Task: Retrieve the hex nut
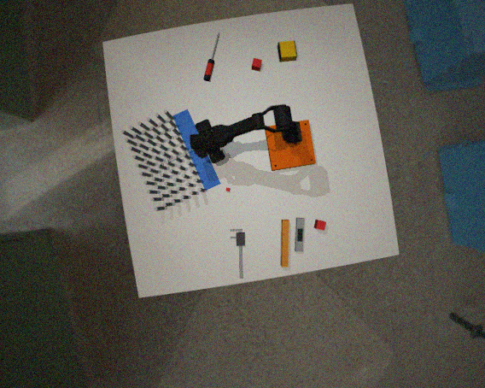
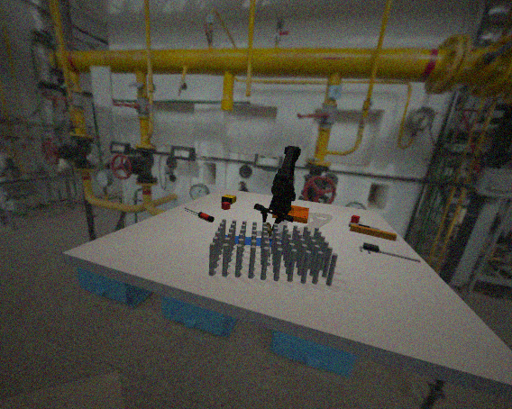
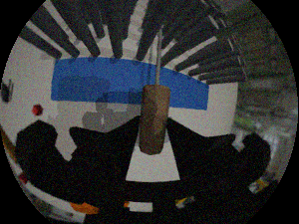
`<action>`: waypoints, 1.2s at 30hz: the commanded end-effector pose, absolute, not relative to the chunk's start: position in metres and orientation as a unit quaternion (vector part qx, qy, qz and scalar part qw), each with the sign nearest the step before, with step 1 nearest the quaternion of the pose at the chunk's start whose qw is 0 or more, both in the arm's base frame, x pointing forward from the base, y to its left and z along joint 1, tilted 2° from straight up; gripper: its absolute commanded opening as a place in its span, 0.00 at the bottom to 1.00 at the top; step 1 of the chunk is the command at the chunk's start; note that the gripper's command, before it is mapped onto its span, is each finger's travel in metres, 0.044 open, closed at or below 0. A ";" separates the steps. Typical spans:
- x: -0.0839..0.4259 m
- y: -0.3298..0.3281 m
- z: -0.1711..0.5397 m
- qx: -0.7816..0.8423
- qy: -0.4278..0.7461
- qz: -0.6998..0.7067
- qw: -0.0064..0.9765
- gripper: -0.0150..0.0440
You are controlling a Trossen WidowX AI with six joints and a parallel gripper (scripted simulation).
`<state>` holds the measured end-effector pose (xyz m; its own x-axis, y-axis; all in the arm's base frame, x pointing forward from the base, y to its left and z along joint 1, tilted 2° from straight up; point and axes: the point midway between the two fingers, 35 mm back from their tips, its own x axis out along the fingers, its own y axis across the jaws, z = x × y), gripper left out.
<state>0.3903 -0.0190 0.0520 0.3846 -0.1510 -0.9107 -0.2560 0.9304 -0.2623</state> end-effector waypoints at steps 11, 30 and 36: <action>0.401 -0.017 0.055 -0.183 0.550 0.028 0.814 0.25; 0.411 -0.014 0.056 -0.183 0.549 0.028 0.815 0.25; 0.412 -0.014 0.055 -0.183 0.549 0.028 0.815 0.25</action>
